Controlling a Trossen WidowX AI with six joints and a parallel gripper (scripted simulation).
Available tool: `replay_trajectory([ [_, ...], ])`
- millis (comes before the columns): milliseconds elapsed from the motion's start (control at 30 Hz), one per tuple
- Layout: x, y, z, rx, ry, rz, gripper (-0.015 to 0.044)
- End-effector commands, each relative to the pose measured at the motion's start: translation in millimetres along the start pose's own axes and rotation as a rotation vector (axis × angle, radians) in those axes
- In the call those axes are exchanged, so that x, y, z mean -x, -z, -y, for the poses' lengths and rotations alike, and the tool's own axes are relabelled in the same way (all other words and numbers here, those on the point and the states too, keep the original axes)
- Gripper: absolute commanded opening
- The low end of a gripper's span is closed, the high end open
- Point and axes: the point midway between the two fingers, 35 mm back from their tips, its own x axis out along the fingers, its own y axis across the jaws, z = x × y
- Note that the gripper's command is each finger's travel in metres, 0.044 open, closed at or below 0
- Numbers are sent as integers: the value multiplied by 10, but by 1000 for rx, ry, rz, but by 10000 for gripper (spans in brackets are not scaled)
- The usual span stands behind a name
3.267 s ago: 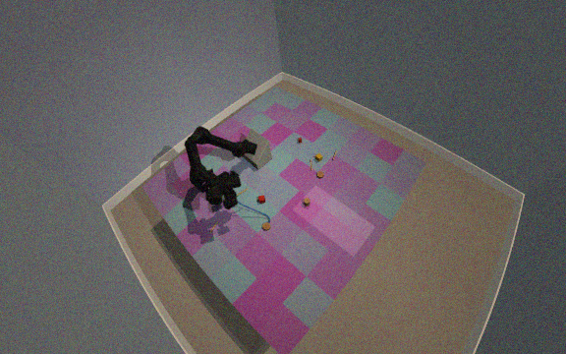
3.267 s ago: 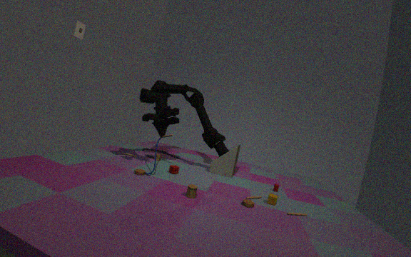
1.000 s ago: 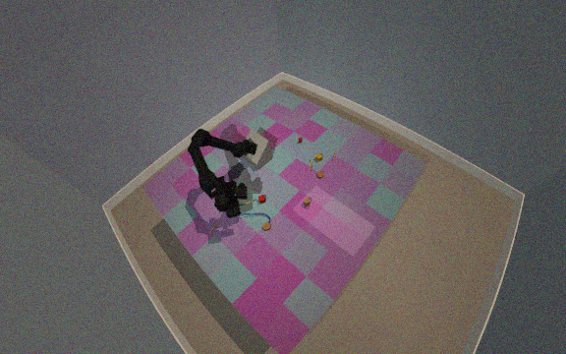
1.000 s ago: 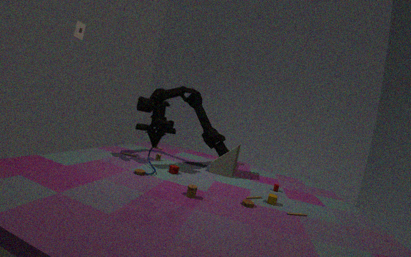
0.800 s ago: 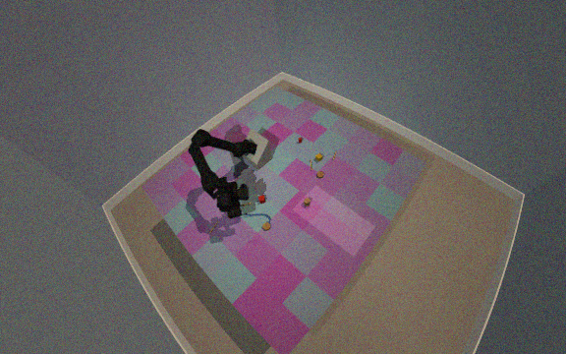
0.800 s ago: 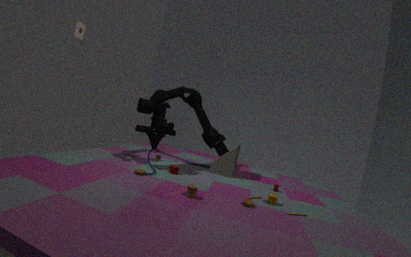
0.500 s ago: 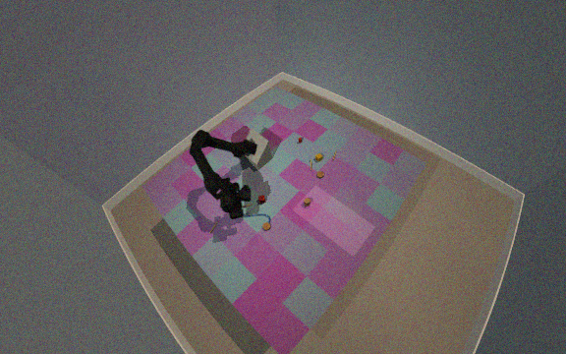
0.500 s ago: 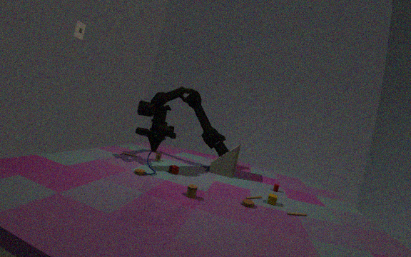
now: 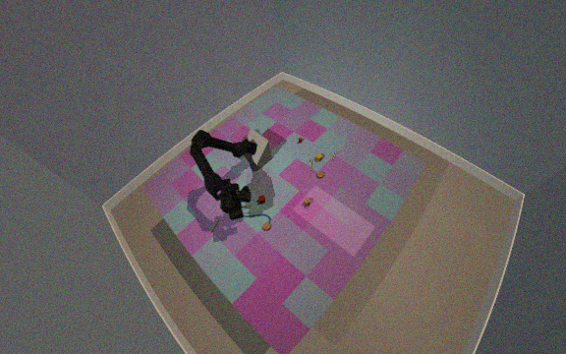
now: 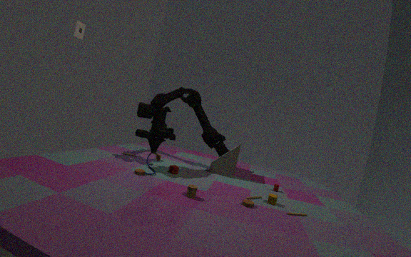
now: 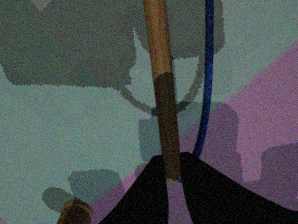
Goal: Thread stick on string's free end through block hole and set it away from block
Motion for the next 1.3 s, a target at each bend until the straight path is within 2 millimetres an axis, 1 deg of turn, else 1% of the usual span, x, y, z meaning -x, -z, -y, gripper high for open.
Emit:
replay_trajectory([
  [0, 6, 57, 16, -2, 4, 2, 0],
  [1267, 19, 546, 17, -2, 8, -9, 0],
])
